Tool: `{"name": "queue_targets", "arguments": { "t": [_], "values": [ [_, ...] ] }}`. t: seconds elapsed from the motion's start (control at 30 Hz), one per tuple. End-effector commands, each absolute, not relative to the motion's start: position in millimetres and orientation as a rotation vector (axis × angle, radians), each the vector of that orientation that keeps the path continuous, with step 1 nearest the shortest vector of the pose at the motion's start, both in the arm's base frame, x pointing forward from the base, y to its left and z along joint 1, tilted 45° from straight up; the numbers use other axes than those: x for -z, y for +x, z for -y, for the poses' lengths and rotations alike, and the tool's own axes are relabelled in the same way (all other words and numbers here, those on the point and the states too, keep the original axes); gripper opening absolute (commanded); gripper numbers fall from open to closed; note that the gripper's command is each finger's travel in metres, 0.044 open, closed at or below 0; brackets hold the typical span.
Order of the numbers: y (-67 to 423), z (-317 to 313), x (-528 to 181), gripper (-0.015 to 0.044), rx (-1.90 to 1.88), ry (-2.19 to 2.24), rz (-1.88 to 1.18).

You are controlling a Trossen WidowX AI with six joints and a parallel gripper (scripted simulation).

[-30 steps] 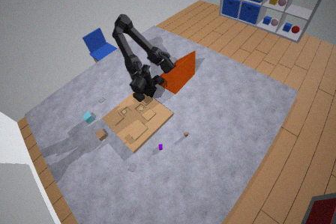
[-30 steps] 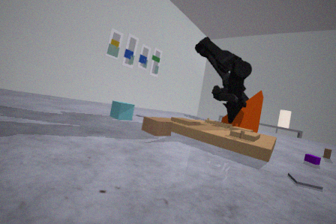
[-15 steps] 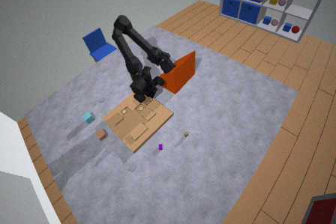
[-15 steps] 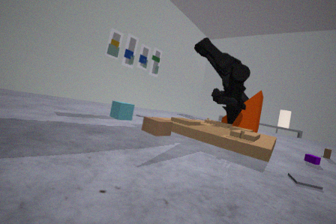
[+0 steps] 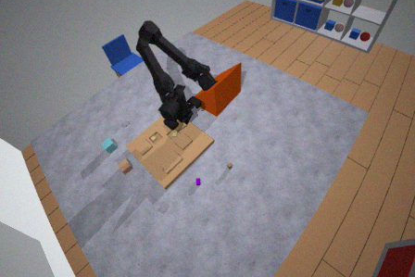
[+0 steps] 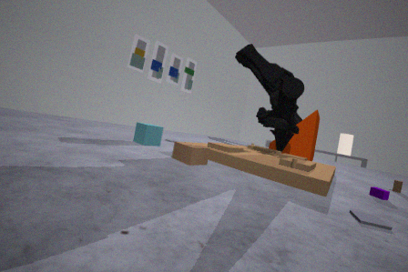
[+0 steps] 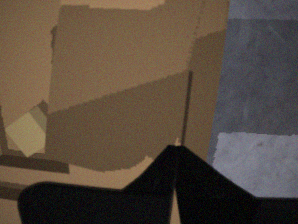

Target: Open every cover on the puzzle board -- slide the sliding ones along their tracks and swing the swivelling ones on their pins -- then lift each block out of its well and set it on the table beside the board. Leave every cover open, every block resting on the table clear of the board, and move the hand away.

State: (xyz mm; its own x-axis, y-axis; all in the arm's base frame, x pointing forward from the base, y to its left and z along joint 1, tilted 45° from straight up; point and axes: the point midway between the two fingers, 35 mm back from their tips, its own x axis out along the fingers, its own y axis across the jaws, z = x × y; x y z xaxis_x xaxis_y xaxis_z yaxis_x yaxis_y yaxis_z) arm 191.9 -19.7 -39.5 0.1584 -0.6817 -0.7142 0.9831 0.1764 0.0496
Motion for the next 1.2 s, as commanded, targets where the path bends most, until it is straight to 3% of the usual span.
{"name": "queue_targets", "arguments": {
  "t": [0.0,1.17],
  "values": [
    [196.8,18.4,39.2,0.0000,1.289,0.591,-0.619],
    [233.3,13.7,35.0,0.0000,1.288,0.592,-0.618]
  ]
}}
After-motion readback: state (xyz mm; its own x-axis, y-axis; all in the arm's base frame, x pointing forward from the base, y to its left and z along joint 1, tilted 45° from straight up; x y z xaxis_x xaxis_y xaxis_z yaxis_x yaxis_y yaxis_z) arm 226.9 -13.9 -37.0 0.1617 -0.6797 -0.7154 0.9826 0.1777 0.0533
